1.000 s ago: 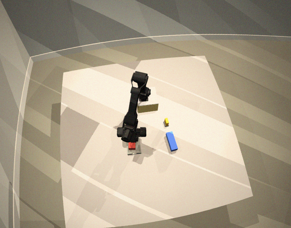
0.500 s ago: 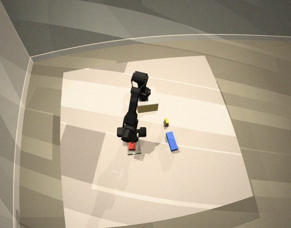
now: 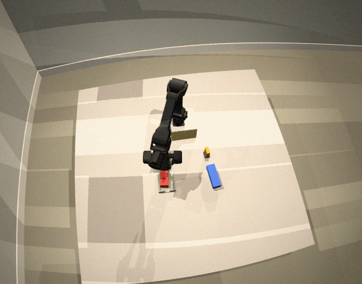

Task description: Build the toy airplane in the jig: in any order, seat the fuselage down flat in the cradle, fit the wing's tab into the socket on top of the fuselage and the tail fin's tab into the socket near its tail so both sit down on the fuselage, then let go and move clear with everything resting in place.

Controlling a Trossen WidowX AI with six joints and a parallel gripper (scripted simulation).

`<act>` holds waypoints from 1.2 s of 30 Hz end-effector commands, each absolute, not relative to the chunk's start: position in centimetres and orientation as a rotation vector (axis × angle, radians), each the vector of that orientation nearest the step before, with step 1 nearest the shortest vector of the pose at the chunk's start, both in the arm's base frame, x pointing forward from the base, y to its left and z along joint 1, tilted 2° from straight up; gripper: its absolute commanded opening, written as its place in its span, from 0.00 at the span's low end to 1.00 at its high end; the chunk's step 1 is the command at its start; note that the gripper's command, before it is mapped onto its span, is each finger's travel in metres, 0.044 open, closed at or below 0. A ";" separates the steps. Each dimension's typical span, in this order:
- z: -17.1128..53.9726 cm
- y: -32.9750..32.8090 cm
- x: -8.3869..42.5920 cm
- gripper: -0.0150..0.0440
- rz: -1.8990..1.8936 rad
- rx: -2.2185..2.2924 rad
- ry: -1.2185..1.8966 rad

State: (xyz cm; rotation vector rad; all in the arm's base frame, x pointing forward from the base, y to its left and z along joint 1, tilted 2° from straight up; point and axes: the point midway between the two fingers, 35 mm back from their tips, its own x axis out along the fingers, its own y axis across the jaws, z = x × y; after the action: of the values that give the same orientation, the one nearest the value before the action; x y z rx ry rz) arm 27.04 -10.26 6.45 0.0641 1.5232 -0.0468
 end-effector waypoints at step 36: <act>6.2 16.5 32.1 1.00 0.156 -0.100 1.531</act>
State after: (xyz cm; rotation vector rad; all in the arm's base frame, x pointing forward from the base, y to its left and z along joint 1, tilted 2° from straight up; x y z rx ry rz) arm 32.67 13.75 6.30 -0.1139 1.5253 0.1736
